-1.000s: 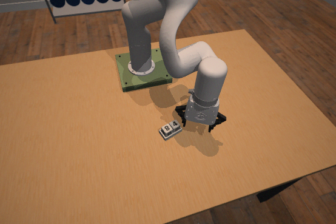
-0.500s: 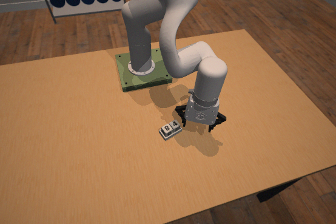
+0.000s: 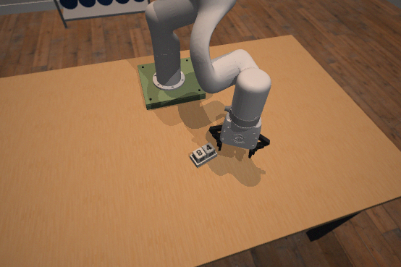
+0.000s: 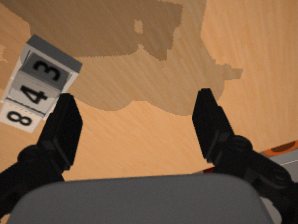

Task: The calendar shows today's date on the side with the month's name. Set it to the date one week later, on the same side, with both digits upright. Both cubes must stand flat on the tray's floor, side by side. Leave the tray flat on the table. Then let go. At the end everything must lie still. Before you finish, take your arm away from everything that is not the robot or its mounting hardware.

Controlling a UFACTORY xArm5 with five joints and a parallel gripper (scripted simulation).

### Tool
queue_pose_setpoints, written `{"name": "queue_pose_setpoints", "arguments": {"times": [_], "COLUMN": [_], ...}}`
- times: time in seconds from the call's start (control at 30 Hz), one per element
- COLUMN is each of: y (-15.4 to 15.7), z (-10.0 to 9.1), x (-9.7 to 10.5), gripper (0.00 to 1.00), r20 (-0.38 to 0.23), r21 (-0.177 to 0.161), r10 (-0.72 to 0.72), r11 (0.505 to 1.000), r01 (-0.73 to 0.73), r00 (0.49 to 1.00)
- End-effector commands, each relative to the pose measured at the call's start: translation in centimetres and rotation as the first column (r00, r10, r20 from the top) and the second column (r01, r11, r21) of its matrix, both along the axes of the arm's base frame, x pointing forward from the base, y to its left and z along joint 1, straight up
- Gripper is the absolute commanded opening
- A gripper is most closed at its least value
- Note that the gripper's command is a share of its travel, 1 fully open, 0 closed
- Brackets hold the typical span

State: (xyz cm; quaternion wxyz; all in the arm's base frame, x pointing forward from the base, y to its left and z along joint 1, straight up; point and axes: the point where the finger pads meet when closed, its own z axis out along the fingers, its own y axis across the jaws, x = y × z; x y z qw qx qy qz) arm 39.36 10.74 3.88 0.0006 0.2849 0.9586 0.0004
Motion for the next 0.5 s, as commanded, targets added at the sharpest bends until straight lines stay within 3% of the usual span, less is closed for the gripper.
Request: {"name": "queue_pose_setpoints", "arguments": {"times": [0.0,0.1,0.4,0.47], "y": [-0.4,-0.9,-2.0,-2.3], "z": [0.1,0.1,0.1,0.1], "x": [0.2,0.3,0.6,0.6], "gripper": [1.0,1.0,1.0,1.0], "r20": [0.003,0.003,0.003,0.003], "r21": [0.001,0.002,0.002,0.002], "r10": [-0.122,-0.234,-0.297,-0.375], "r11": [0.993,0.972,0.955,0.927], "r01": [0.122,0.234,0.297,0.375], "r00": [0.993,0.972,0.955,0.927]}}
